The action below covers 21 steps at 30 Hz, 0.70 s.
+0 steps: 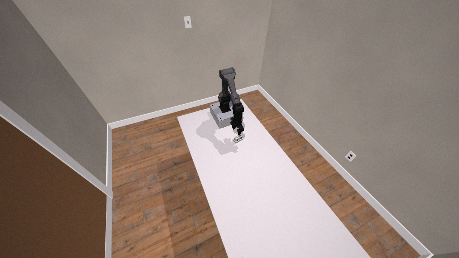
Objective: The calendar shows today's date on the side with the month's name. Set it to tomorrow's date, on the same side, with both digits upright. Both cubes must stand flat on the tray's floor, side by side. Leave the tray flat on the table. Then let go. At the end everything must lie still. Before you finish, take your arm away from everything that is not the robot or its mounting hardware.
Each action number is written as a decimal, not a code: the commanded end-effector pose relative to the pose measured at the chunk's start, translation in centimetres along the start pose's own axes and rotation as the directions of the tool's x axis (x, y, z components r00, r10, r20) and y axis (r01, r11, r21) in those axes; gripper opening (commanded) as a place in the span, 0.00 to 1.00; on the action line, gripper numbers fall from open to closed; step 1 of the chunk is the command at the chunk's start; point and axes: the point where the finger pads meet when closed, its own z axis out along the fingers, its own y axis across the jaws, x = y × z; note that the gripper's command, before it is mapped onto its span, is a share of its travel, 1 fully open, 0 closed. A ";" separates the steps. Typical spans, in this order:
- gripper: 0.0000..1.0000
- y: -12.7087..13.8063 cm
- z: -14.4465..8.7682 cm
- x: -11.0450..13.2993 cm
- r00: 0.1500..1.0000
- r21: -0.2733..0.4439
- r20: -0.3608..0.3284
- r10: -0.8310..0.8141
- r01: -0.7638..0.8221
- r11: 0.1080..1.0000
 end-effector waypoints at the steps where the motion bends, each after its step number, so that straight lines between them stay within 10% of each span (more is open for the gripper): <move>1: 1.00 -0.1 -0.1 0.0 1.000 0.004 0.000 -0.001 0.001 1.000; 21: 1.00 -0.2 -1.6 0.0 1.000 0.007 0.000 -0.001 0.001 1.000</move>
